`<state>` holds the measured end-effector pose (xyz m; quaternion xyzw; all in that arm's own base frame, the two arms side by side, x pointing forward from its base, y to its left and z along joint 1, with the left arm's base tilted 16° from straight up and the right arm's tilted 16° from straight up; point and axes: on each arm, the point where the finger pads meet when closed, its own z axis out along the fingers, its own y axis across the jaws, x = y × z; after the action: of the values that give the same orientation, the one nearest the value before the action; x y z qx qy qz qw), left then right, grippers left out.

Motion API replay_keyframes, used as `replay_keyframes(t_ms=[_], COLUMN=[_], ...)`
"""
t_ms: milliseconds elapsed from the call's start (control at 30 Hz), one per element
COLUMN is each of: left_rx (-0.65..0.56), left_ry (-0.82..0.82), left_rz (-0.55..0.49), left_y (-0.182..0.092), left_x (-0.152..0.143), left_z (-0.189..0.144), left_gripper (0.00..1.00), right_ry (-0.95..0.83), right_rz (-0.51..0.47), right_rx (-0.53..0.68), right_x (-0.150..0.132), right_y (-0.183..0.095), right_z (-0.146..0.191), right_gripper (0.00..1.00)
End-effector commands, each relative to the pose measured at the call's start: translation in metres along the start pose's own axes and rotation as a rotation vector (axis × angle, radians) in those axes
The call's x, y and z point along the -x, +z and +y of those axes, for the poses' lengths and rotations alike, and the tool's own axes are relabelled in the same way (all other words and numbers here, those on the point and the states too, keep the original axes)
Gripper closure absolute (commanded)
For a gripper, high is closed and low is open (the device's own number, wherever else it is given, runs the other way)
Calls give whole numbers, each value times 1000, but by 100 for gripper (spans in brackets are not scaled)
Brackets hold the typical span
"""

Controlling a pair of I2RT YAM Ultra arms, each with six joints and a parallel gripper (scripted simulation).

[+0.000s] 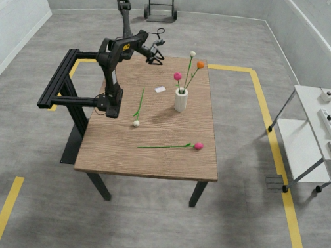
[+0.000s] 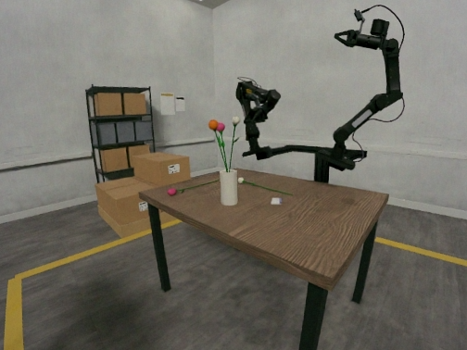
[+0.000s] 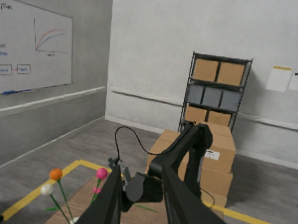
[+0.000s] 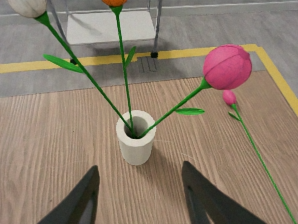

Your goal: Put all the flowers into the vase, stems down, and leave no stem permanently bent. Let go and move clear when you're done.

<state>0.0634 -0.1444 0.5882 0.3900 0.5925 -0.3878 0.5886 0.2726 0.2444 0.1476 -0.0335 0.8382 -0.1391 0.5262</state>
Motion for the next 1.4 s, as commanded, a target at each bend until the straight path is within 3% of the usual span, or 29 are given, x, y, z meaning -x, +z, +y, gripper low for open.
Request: replay_keyframes(t_ms=[0, 433, 633, 800, 1367], left_rx=[4, 4, 4, 4, 4], left_ry=[-4, -4, -4, -4, -4], left_rz=[-34, -34, -34, -34, -34], left_y=[-10, -10, -10, -10, -10], left_x=[9, 9, 9, 9, 9], left_z=[0, 0, 0, 0, 0], left_gripper=[70, 70, 70, 70, 70], right_ry=[17, 95, 169, 204, 232], right_rz=[-17, 40, 85, 108, 122], right_rx=[-22, -207, -360, -436, -390], right_x=[13, 20, 20, 18, 32], right_y=[0, 53, 88, 102, 97], right_z=[-5, -62, -116, -145, -143], right_gripper=[40, 40, 40, 40, 40])
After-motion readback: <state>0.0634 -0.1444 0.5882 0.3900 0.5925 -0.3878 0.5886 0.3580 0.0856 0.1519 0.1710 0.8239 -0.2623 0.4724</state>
